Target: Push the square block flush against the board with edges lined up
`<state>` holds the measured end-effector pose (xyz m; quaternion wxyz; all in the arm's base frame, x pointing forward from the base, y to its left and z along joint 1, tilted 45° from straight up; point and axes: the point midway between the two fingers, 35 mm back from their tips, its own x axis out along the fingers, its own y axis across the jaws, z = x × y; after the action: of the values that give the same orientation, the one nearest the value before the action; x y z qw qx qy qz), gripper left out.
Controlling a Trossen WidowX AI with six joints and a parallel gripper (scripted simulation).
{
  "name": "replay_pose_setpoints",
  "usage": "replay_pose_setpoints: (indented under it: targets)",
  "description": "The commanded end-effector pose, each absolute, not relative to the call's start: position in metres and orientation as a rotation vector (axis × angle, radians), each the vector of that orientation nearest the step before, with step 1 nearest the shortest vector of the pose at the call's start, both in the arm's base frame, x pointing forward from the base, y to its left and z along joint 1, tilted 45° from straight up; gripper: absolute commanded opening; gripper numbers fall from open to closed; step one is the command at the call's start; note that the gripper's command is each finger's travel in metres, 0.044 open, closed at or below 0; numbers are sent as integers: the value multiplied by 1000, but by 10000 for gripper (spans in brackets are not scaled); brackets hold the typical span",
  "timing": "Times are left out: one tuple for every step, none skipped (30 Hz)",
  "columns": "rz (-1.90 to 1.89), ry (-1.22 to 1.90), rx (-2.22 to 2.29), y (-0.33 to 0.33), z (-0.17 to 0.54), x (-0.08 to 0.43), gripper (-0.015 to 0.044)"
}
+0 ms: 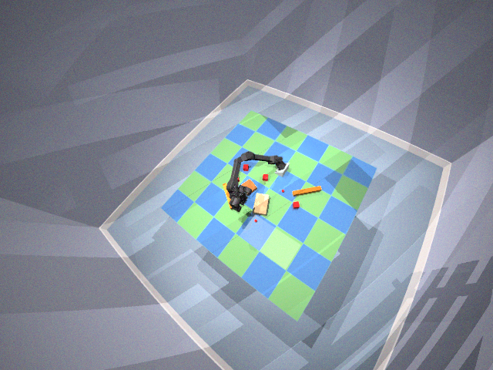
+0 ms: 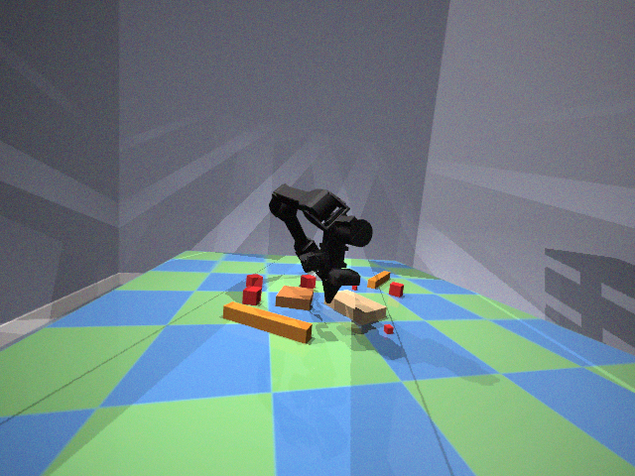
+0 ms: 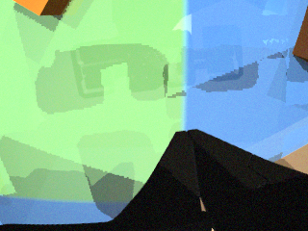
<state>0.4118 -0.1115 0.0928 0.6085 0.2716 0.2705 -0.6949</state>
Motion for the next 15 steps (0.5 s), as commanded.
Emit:
replay_pose_setpoints:
  targets:
    - [-1615,625,635,-107,99,411,0]
    - [-1600,629,623,-108,94,413,0]
    - [-1593,642,611,-107,93,413,0]
    - [-1581,664,591,-106,92,414,0]
    - [-1566,691,566,-103,90,416,0]
    - [-1551,717,541,-101,88,417,0]
    - [-1536,743,516,-99,86,418,0]
    - [-1521,768,491,-97,84,420,0]
    - [-1505,794,466,-95,81,421,0]
    - [-1489,819,441,-92,79,422,0]
    - [-1472,843,416,-90,77,423,0]
    - [-1455,868,391,-88,75,424,0]
    - [-1438,892,366,-86,73,425,0]
    - [-1420,916,340,-83,71,426,0]
    - [-1402,940,315,-81,69,427,0]
